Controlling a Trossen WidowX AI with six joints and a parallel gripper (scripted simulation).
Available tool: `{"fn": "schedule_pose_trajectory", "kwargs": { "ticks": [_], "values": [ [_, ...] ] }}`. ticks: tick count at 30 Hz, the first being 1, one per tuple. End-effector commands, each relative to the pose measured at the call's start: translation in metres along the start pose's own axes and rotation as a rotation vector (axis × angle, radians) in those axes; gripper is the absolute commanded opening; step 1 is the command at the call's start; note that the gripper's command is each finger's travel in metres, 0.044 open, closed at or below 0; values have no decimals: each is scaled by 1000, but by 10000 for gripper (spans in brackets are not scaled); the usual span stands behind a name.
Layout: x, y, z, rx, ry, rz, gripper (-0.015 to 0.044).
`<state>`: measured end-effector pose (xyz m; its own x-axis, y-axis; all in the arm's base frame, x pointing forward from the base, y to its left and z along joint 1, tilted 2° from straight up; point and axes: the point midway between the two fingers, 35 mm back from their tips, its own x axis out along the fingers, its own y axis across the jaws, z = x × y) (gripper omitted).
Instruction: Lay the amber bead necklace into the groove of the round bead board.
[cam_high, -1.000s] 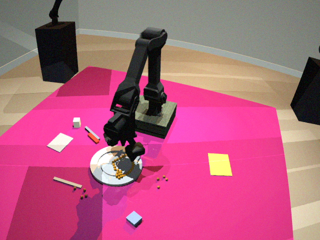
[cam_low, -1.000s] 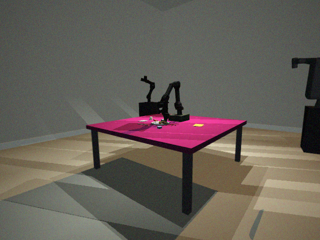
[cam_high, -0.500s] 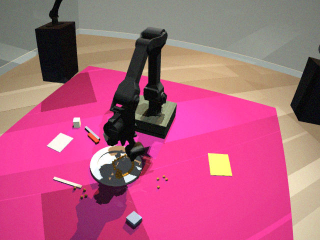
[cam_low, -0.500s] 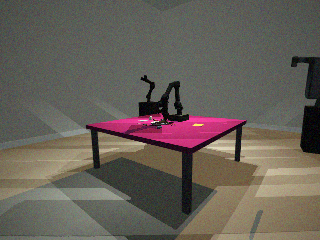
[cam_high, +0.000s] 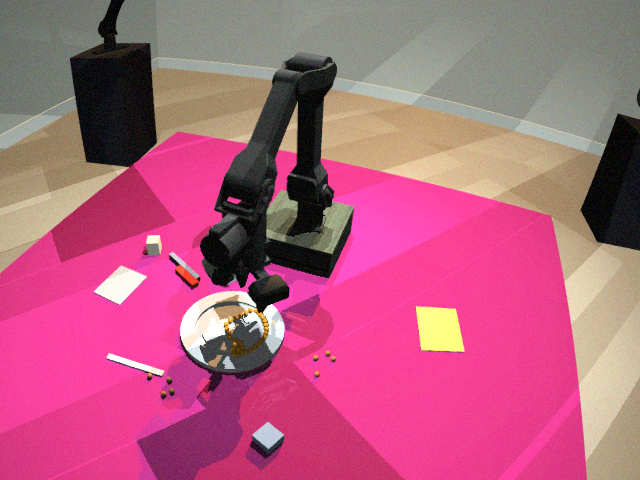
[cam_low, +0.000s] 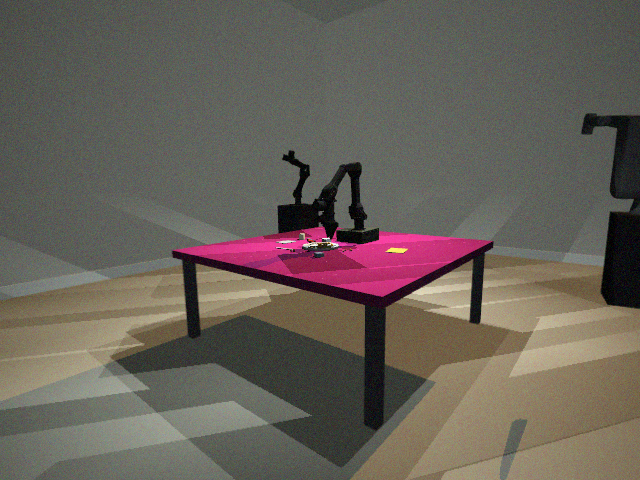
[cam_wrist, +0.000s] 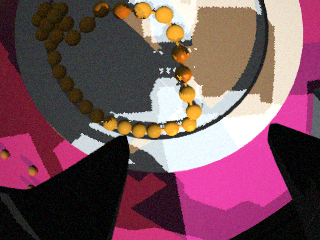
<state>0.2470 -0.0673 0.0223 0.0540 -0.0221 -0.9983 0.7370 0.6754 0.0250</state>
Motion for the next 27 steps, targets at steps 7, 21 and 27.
{"fn": "schedule_pose_trajectory", "kwargs": {
  "ticks": [7, 21, 27],
  "values": [
    [-2, 1, 4, -19, -6, 3, 120],
    [16, 1, 4, -24, -4, 4, 120],
    [25, 1, 3, -27, -2, 4, 120]
  ]
}}
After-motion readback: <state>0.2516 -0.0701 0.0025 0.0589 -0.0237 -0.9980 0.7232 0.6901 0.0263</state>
